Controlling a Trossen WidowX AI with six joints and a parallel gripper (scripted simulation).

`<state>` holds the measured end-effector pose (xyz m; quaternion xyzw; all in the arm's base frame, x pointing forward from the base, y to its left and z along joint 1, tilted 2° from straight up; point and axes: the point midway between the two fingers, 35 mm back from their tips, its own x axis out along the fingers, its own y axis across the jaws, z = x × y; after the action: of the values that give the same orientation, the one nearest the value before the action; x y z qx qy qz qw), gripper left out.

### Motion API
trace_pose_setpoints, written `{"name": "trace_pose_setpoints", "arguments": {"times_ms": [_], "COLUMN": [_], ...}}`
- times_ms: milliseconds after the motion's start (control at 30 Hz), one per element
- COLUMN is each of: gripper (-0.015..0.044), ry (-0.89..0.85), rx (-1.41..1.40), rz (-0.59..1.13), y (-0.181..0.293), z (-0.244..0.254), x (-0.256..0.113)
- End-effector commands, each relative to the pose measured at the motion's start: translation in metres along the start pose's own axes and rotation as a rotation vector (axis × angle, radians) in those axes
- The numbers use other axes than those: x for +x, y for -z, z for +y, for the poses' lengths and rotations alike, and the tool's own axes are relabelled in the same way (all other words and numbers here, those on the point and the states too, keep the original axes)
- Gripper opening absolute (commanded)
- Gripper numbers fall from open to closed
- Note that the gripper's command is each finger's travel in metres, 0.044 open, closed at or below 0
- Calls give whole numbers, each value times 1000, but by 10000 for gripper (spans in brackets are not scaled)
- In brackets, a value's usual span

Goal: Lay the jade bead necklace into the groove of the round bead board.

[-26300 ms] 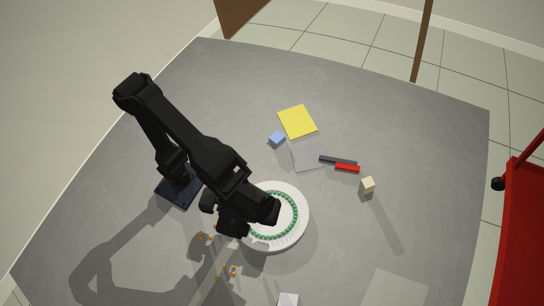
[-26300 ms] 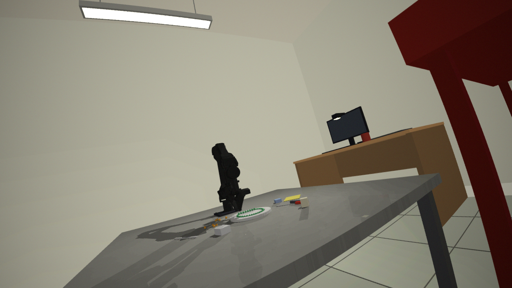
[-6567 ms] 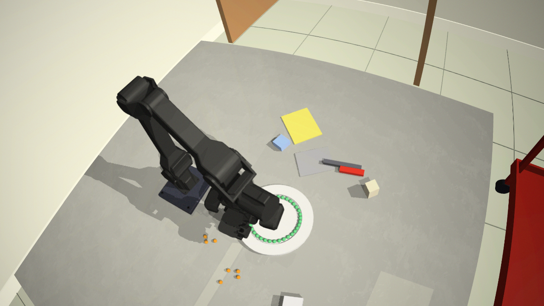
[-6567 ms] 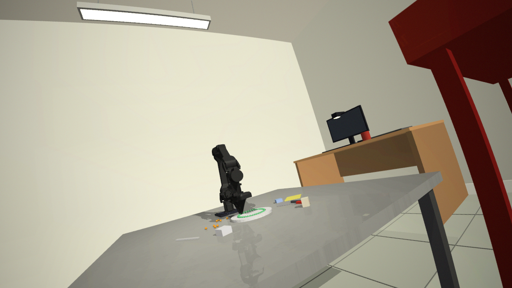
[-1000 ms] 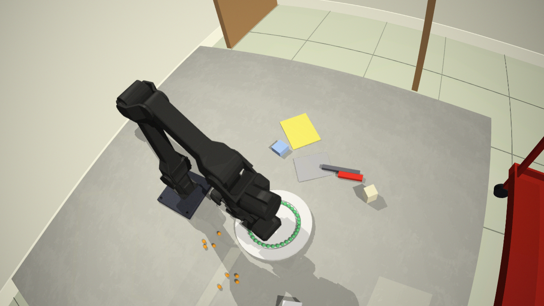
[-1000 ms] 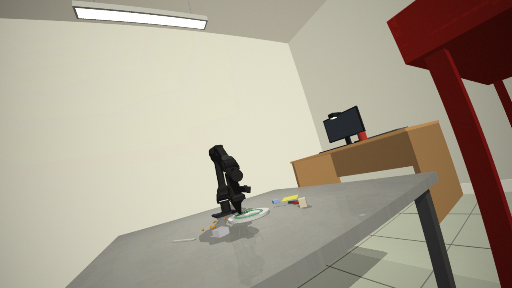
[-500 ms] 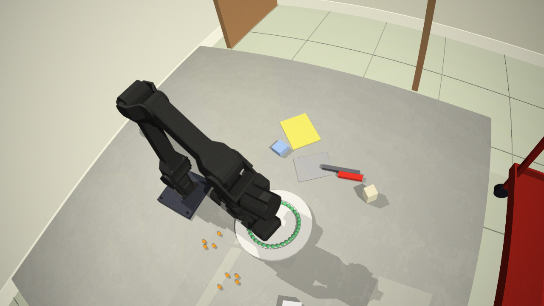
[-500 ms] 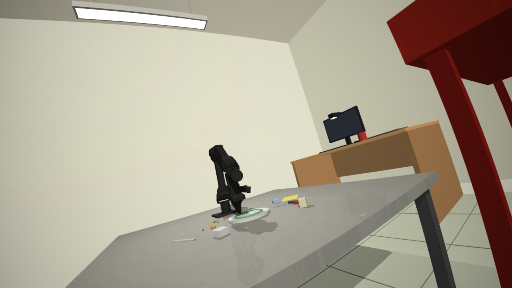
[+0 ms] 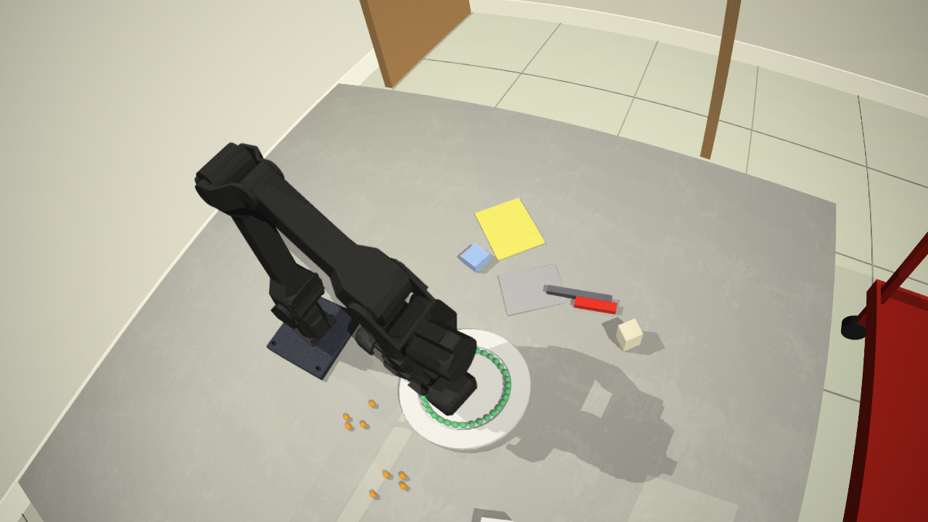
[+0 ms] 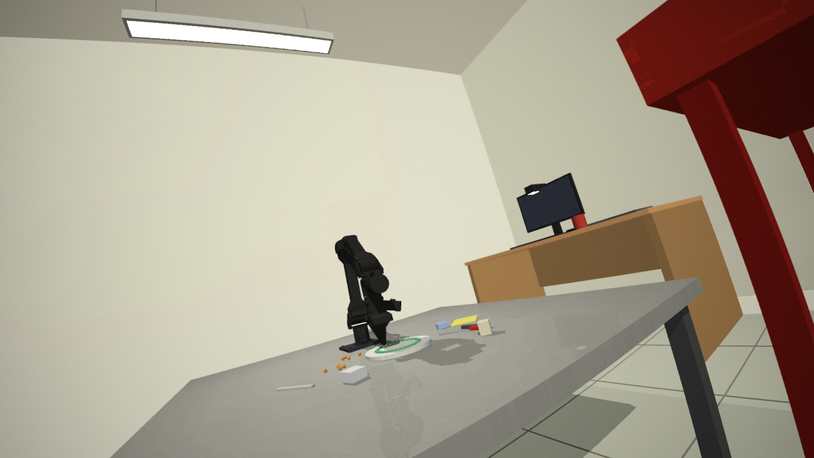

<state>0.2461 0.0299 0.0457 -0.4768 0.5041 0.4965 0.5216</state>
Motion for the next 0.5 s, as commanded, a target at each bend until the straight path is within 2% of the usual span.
{"name": "trace_pose_setpoints", "arguments": {"times_ms": [0,467], "gripper": [0,0], "ry": [0,0], "rx": [-4,-4], "rz": [0,0], "y": [0,2], "z": [0,9], "x": [-3,1]}}
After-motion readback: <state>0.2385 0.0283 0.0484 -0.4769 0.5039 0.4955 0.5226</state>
